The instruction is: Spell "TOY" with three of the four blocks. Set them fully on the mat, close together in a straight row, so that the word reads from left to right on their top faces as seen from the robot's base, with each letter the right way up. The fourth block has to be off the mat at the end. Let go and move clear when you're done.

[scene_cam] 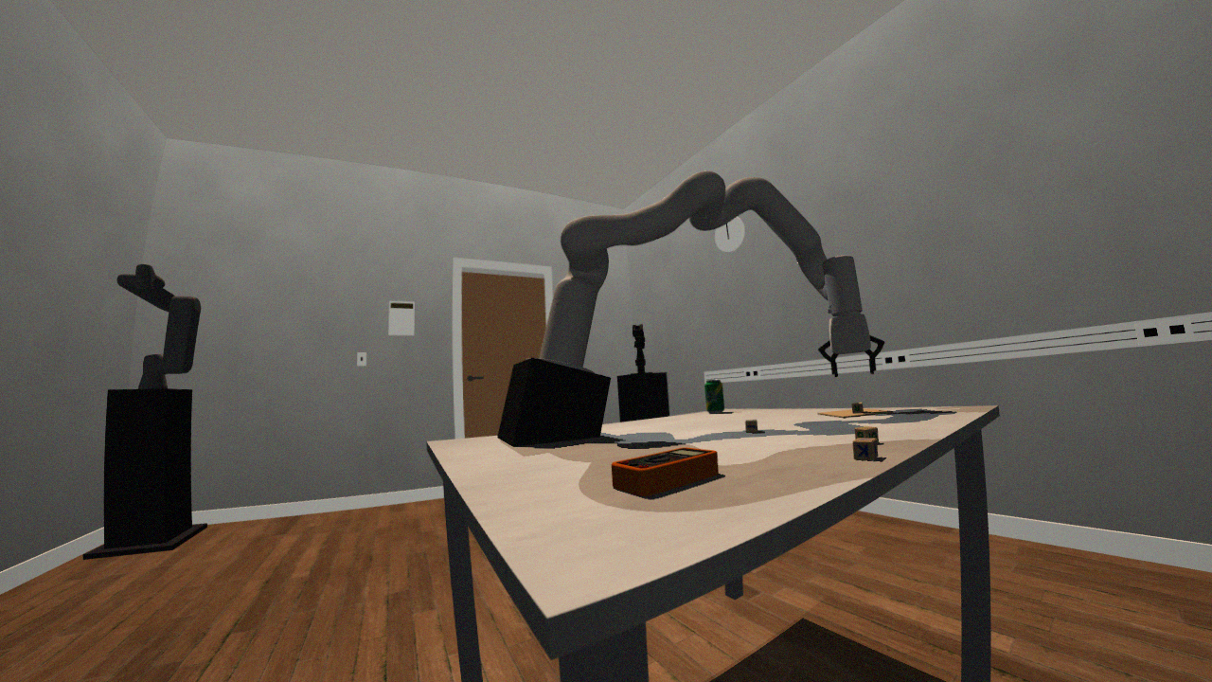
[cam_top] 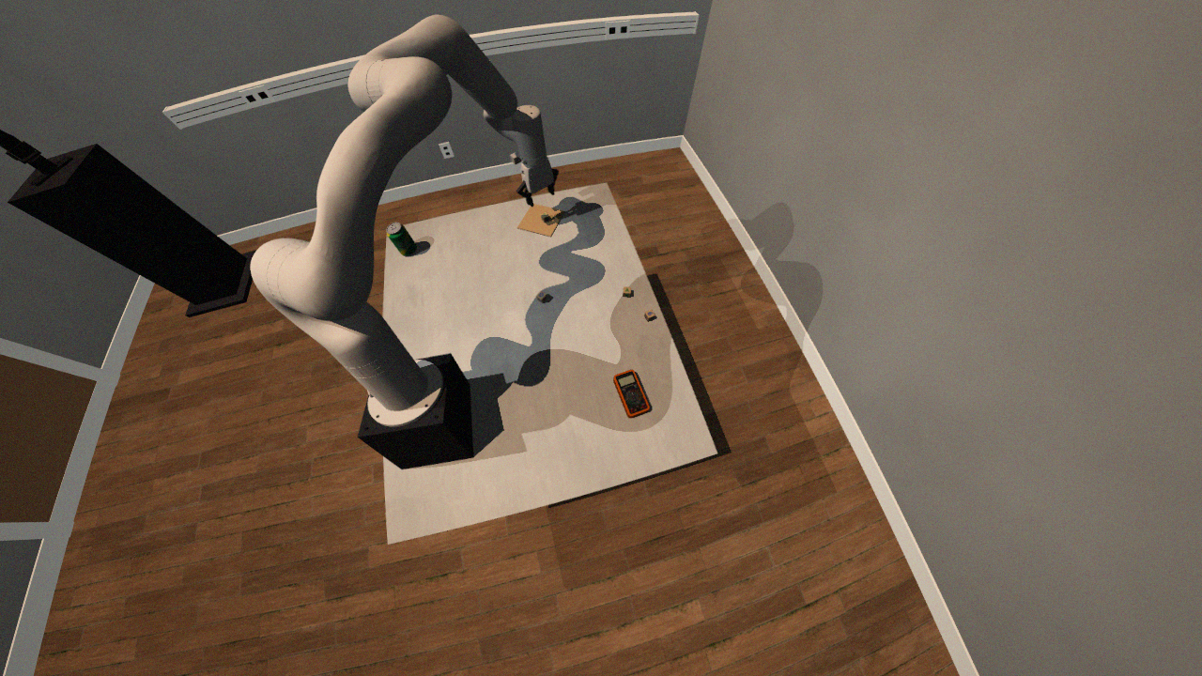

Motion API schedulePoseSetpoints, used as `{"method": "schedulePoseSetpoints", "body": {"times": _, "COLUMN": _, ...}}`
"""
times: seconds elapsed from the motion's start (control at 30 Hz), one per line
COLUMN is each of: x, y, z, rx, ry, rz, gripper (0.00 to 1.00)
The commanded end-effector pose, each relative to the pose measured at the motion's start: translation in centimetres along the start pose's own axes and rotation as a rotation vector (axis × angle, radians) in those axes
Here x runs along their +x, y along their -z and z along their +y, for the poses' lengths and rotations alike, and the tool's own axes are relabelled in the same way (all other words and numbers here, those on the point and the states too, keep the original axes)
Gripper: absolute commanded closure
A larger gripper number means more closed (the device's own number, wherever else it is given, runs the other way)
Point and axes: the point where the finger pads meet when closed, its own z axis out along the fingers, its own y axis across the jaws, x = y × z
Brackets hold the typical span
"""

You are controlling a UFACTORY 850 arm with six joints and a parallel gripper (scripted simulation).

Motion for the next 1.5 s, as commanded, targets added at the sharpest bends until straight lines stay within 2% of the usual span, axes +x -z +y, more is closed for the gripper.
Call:
{"method": "schedulePoseSetpoints", "body": {"times": 0.0, "x": 0.06, "y": 0.13, "z": 0.11, "rx": -0.002, "ry": 0.019, "rz": 0.001, "gripper": 0.00}}
{"method": "schedulePoseSetpoints", "body": {"times": 1.47, "x": -0.68, "y": -0.31, "z": 0.26, "rx": -0.002, "ry": 1.224, "rz": 0.003, "gripper": 0.00}}
